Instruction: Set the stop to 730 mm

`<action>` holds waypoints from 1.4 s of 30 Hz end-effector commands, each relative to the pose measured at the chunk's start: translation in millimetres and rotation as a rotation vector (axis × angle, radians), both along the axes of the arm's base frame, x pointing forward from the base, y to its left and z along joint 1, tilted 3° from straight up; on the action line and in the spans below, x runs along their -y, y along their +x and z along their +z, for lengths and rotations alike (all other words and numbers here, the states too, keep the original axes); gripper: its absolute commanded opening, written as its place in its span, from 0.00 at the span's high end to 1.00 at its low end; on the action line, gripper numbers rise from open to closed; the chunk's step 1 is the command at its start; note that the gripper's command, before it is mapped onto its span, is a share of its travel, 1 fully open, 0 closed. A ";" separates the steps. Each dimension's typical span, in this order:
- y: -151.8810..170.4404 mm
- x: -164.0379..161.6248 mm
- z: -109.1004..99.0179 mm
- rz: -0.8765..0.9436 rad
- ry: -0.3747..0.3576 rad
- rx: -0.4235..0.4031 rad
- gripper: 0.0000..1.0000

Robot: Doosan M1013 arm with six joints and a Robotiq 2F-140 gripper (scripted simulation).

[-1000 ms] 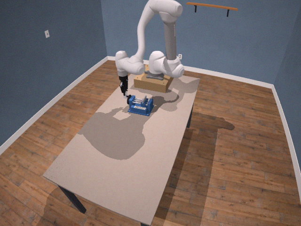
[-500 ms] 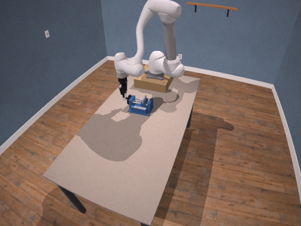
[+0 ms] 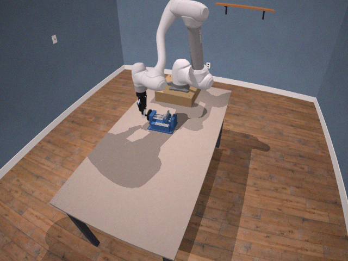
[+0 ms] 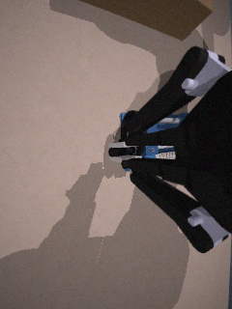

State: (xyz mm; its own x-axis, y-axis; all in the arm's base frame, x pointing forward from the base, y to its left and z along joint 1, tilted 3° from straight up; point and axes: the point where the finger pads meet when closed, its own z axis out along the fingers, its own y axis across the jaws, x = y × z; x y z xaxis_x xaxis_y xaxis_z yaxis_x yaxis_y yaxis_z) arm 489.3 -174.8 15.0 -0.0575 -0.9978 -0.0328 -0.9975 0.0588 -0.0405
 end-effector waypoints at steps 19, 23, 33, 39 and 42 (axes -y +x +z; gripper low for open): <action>2.9 -0.5 -18.6 0.000 0.000 0.000 0.96; 2.1 -0.7 -22.3 0.000 0.000 0.000 0.96; -0.1 -1.0 -28.5 0.000 0.000 0.000 0.96; -2.1 -1.2 -32.0 0.000 0.000 0.000 0.96; -3.0 -1.3 -33.4 0.000 0.000 0.000 0.96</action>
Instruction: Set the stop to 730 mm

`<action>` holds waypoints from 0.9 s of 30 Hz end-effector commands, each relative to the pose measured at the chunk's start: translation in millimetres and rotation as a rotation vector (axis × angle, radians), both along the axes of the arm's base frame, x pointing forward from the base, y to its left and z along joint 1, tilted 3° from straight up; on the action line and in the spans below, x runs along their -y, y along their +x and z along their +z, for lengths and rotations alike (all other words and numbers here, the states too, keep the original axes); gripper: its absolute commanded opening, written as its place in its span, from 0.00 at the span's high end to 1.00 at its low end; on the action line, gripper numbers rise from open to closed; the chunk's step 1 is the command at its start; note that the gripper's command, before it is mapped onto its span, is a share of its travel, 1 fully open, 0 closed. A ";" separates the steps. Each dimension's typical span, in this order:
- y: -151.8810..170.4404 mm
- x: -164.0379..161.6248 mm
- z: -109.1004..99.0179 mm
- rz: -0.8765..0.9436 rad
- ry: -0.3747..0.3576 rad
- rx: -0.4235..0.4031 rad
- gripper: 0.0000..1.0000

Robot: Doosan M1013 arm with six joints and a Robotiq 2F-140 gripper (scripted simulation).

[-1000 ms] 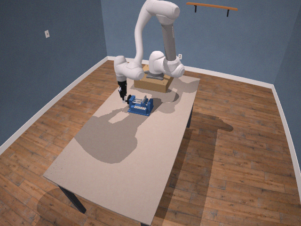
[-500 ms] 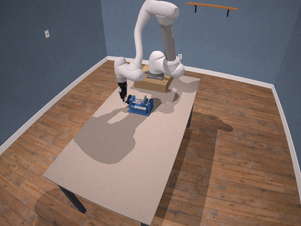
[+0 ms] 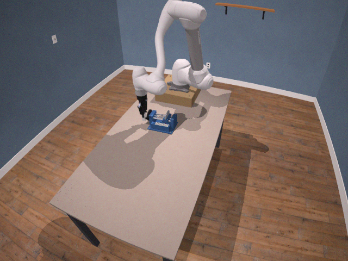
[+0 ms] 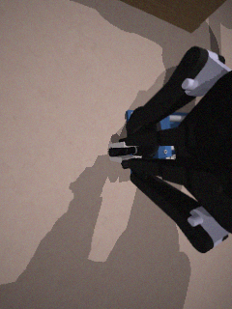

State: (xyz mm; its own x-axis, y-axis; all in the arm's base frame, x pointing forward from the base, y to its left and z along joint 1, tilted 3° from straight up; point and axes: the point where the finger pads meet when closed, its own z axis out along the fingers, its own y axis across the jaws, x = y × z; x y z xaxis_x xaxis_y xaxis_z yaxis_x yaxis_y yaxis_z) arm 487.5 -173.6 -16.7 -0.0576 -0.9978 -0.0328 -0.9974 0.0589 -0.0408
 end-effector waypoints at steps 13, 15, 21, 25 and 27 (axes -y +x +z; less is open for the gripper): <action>-4.0 -0.4 -5.0 0.000 0.000 0.000 0.96; -4.4 -0.5 -5.4 0.000 0.000 0.000 0.96; -5.1 -0.5 -6.1 0.000 0.000 0.000 0.96; -5.2 -0.6 -6.3 0.000 0.000 0.000 0.96; -5.4 -0.6 -6.4 0.000 0.000 0.000 0.96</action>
